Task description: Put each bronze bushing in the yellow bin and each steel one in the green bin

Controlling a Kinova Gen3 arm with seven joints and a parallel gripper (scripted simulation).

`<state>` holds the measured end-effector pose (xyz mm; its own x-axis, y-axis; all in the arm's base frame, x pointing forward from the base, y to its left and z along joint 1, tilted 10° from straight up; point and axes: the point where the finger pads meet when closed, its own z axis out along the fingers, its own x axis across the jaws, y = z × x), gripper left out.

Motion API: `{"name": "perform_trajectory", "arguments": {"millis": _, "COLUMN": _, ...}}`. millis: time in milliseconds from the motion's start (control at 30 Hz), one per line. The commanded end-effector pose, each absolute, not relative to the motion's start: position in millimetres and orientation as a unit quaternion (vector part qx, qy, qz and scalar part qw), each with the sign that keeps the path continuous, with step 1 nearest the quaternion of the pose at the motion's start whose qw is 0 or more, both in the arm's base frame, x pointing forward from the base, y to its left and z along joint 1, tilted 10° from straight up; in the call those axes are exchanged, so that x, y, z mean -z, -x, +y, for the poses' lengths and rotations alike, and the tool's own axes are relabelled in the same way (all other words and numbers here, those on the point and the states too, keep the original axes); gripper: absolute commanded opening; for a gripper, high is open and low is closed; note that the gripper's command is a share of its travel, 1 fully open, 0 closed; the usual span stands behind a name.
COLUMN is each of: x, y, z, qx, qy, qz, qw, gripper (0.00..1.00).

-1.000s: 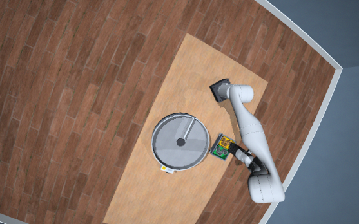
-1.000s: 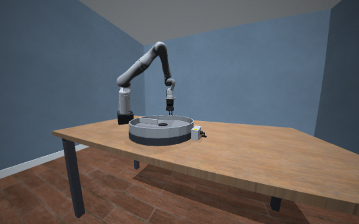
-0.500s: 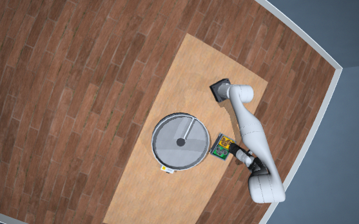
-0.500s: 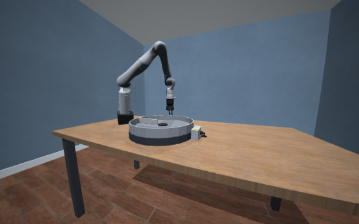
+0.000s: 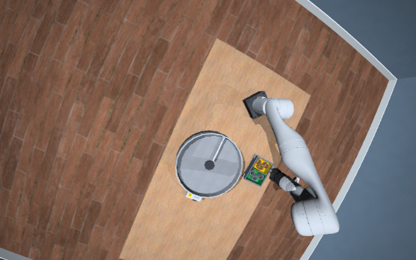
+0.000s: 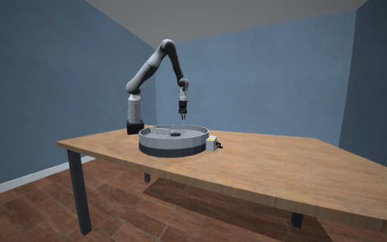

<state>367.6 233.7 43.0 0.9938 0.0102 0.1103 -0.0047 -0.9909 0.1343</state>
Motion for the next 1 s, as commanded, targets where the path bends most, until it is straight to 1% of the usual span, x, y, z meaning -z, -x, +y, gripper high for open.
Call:
{"name": "perform_trajectory", "arguments": {"millis": 0, "x": -74.0, "y": -371.2, "z": 238.7, "qx": -0.066, "qy": -0.996, "qz": -0.001, "qw": 0.062, "gripper": 0.47}}
{"name": "perform_trajectory", "arguments": {"millis": 67, "x": -94.8, "y": -368.4, "z": 241.3, "qx": -0.066, "qy": -0.996, "qz": -0.001, "qw": 0.062, "gripper": 0.47}}
{"name": "perform_trajectory", "arguments": {"millis": 967, "x": -94.2, "y": -368.1, "z": 241.5, "qx": -0.065, "qy": -0.996, "qz": -0.001, "qw": 0.062, "gripper": 0.47}}
